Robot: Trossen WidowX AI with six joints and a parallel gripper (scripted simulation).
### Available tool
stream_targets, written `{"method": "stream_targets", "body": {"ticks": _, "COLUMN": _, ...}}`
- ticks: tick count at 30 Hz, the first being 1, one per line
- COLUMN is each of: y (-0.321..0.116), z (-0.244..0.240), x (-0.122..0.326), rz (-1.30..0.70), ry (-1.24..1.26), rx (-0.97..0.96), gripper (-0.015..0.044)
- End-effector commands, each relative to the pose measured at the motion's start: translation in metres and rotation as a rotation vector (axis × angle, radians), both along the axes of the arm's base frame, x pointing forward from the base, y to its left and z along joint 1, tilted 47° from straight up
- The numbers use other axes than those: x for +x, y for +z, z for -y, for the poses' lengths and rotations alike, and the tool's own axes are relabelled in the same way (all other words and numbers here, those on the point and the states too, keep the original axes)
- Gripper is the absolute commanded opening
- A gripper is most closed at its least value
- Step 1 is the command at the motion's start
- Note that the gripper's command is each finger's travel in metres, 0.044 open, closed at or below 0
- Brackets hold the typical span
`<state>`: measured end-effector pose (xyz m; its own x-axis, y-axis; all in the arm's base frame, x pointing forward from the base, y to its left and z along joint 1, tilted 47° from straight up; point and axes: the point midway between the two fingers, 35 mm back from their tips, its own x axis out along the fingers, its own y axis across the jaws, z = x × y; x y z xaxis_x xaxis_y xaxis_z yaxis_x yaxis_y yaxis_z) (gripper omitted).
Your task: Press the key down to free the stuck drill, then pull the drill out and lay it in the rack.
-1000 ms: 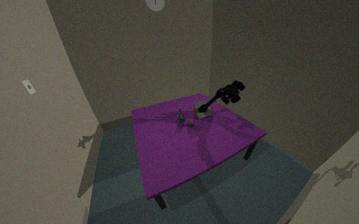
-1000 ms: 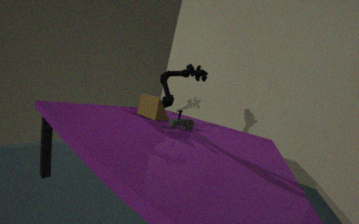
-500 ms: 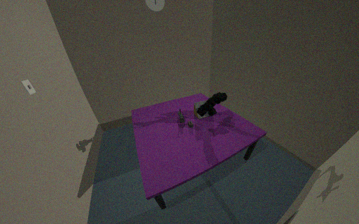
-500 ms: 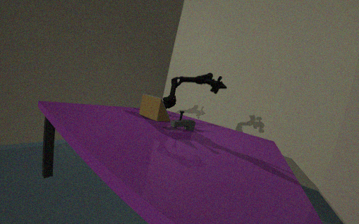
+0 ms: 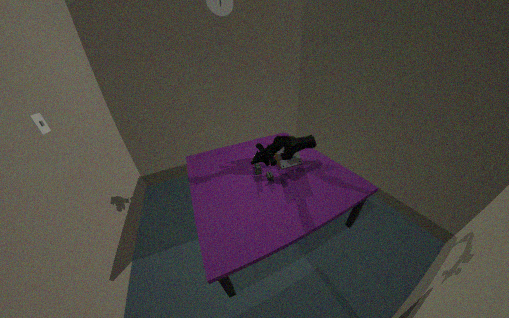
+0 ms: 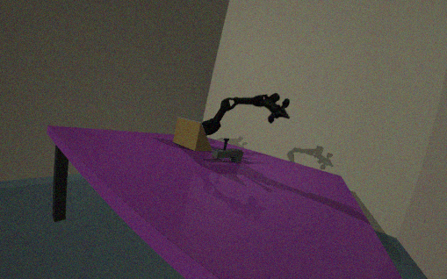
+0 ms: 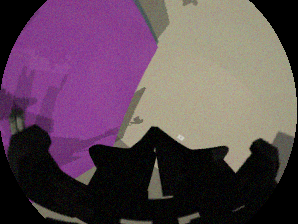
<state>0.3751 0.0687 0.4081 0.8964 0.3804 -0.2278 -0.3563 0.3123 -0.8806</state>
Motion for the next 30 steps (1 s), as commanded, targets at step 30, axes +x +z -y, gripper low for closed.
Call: {"method": "stream_targets", "body": {"ticks": 30, "y": -0.405, "z": 0.165, "x": -0.108, "rz": -1.915, "ry": -0.743, "rx": 1.077, "gripper": 0.0}}
